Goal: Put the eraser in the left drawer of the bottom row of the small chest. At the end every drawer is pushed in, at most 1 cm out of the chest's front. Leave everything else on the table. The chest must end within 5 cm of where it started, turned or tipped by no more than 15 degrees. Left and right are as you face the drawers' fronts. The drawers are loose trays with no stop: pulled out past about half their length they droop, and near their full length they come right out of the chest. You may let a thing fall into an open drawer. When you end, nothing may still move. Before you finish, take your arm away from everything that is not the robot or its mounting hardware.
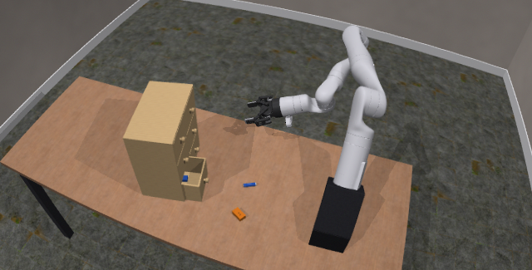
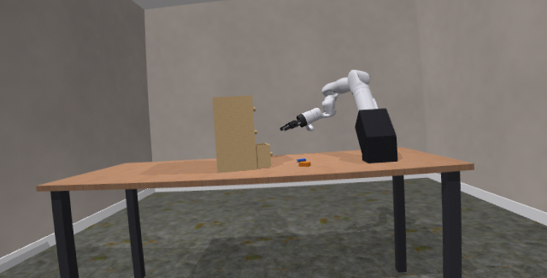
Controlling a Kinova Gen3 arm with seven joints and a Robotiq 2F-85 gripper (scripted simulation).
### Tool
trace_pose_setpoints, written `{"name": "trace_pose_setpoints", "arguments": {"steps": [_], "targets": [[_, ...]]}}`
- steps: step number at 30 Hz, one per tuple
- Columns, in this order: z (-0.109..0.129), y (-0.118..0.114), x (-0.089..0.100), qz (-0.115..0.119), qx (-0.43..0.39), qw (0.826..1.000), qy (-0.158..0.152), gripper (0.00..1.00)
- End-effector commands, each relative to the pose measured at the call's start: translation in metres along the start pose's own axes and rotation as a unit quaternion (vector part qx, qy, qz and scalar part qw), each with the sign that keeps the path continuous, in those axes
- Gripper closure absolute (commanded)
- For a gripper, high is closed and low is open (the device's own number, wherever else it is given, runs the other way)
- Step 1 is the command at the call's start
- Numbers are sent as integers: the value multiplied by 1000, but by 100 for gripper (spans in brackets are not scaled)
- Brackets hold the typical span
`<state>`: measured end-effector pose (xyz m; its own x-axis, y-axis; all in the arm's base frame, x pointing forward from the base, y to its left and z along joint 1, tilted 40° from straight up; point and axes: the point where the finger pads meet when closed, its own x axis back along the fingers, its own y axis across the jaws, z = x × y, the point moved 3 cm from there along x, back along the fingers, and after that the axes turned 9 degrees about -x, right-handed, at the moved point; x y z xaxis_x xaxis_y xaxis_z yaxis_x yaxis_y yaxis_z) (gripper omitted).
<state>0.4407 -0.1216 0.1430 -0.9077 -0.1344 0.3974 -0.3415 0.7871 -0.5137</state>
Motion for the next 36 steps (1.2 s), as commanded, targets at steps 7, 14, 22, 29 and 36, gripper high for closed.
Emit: {"name": "trace_pose_setpoints", "arguments": {"steps": [7,14,22,29,36], "targets": [[-5,11,-5,-23,19,1000,-4,0],[-11,29,-13,-59,61,996,-10,0],[-20,53,-20,-104,103,989,-20,0],[-25,87,-28,-170,169,970,-28,0],[-27,118,-30,-234,245,940,-39,0]]}}
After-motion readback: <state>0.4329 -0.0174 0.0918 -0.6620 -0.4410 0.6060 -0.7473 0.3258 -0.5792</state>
